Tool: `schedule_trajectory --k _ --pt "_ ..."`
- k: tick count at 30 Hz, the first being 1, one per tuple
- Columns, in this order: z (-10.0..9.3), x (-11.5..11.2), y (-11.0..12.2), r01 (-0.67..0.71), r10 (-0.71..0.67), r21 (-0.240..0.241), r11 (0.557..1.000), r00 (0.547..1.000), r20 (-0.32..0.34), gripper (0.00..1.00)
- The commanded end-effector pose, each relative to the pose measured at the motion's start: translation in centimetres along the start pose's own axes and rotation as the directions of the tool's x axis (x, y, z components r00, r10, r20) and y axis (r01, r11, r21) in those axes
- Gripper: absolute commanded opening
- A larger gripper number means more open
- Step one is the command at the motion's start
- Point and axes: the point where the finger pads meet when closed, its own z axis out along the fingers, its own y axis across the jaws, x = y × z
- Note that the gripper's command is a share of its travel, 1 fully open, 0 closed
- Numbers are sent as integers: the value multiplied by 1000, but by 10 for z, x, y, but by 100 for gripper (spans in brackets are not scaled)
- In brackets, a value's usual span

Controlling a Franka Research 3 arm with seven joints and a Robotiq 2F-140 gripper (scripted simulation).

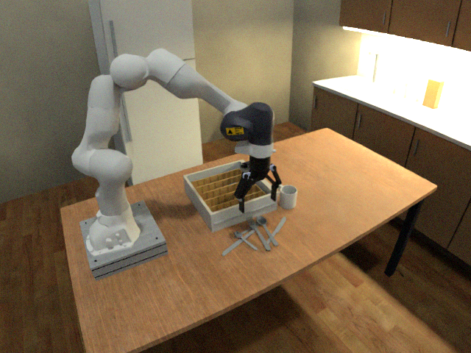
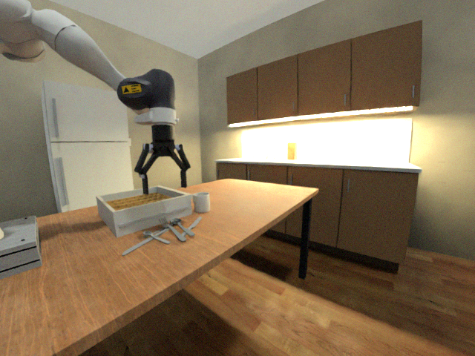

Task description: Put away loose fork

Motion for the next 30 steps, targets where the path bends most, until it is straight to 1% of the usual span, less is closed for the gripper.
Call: schedule_trajectory --k 1,6,8,9,16,23,25,26,30 --pt "1 -4 1 167 -167 -4 986 986 1 100" --pt "5 -5 -1 251 -251 1 968 968 1 100" --pt "5 -5 -1 251 -251 1 968 968 1 100" --pt "7 -5 -1 295 -295 3 956 956 1 100" --pt "12 -7 -2 407 -407 9 913 913 -1 100" --pt "16 -8 -4 513 -513 13 858 858 -3 100" --pt "16 -8 -4 513 -513 13 858 858 -3 100" --pt "18 -8 -4 551 -551 14 834 835 -5 100" --pt "20 -8 -5 606 -606 16 795 795 -7 100"
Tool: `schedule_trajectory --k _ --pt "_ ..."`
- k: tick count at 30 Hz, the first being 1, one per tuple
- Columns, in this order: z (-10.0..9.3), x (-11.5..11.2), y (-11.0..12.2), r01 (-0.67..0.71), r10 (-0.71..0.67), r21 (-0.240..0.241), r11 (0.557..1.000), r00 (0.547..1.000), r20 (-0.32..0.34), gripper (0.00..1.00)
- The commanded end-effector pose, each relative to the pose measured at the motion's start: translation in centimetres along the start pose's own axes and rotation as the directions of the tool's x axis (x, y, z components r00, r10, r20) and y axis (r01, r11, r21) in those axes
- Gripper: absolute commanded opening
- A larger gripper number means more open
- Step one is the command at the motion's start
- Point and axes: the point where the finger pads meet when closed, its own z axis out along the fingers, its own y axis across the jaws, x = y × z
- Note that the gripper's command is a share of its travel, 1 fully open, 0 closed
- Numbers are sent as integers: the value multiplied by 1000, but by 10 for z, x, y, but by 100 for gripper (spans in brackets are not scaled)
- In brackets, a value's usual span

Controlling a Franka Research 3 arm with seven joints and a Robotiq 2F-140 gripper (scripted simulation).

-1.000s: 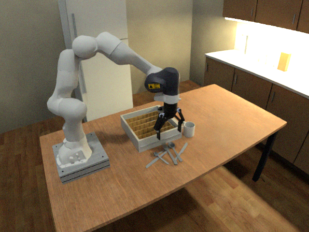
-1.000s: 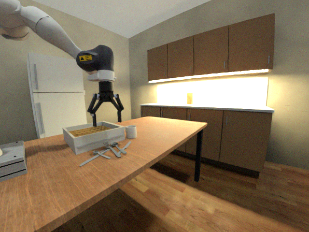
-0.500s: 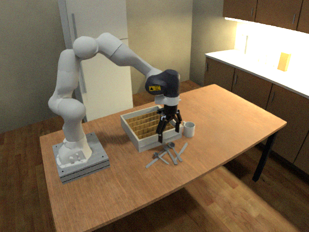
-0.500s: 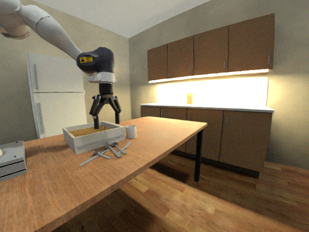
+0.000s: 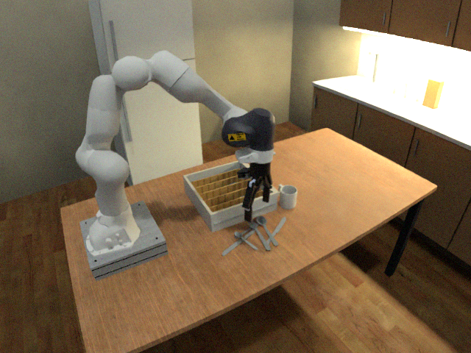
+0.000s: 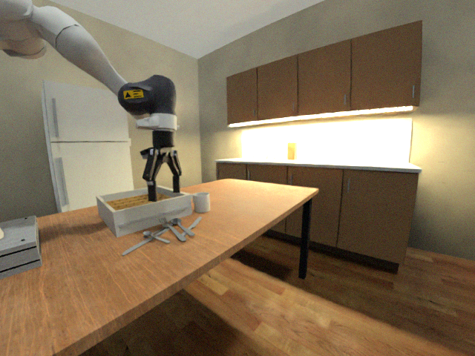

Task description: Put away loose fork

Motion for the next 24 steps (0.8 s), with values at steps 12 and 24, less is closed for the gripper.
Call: schedule_trajectory --k 12,24 --pt "6 -3 -2 314 -314 -3 950 950 -1 100" --pt "13 -3 -3 521 -521 -1 854 854 -4 100"
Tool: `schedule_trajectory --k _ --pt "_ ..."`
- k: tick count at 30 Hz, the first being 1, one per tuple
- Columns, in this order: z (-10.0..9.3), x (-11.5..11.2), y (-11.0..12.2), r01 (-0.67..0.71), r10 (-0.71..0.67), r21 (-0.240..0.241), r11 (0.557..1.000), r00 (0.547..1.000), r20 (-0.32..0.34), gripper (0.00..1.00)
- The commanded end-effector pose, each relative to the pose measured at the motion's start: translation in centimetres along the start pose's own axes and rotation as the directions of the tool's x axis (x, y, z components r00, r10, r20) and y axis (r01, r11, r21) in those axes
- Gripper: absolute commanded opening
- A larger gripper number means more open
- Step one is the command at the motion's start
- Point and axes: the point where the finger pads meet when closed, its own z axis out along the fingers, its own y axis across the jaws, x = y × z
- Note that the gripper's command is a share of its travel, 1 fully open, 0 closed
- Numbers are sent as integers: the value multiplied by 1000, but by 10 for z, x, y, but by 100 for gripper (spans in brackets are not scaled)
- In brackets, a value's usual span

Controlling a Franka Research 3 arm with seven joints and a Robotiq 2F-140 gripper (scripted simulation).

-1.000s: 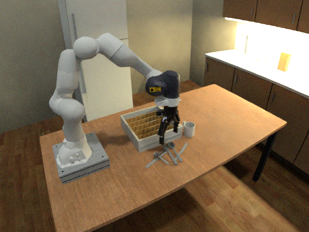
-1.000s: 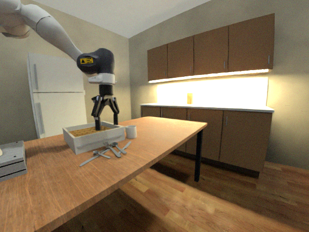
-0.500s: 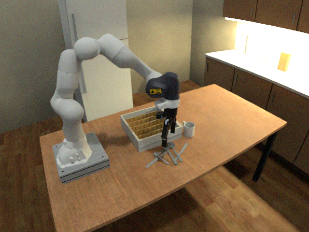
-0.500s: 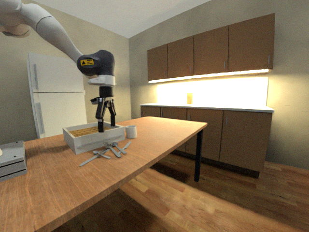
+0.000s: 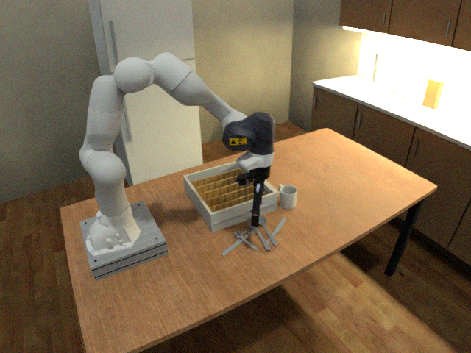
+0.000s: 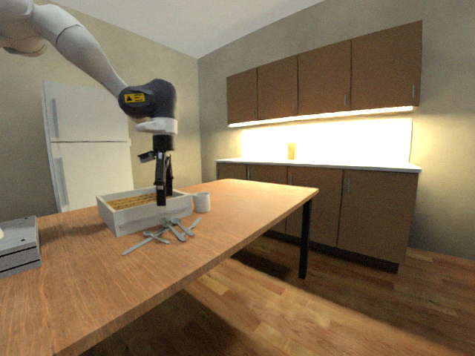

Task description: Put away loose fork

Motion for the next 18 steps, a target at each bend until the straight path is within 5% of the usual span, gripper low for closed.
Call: schedule_trajectory --k 1,18 --pt "0 -2 -1 167 -166 -8 986 986 5 100" --pt "8 -3 -2 431 -431 -6 902 902 4 100"
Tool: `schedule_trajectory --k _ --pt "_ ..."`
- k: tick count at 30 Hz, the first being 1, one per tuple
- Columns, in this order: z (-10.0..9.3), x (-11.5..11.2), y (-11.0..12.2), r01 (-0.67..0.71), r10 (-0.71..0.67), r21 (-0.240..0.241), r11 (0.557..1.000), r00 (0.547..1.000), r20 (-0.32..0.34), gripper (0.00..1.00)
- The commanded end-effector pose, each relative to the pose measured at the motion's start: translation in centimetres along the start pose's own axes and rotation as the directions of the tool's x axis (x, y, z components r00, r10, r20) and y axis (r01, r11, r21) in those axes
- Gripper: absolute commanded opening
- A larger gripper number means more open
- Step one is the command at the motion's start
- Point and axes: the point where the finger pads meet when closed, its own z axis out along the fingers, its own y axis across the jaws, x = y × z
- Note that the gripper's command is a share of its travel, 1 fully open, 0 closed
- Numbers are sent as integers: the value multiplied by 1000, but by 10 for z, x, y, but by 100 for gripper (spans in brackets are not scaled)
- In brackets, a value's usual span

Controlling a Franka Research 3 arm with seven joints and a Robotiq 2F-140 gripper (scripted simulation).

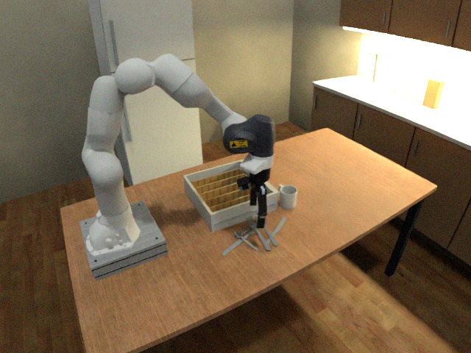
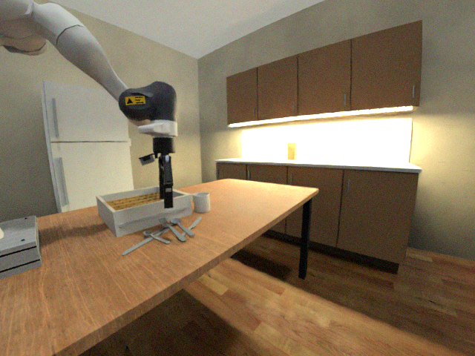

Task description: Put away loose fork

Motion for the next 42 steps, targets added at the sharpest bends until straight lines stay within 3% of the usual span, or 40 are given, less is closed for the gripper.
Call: schedule_trajectory --k 1,21,36,38,39,42 --pt "0 -2 -1 166 -166 -7 986 986 8 100" --pt "7 -3 -1 445 -445 -6 896 896 11 100" --pt "12 -4 -1 673 -673 -2 740 740 17 100" --pt "12 -4 -1 673 -673 -2 740 740 17 100" --pt "12 -4 0 705 -705 -1 709 709 18 100" --pt "13 -4 0 739 -739 0 673 673 19 100"
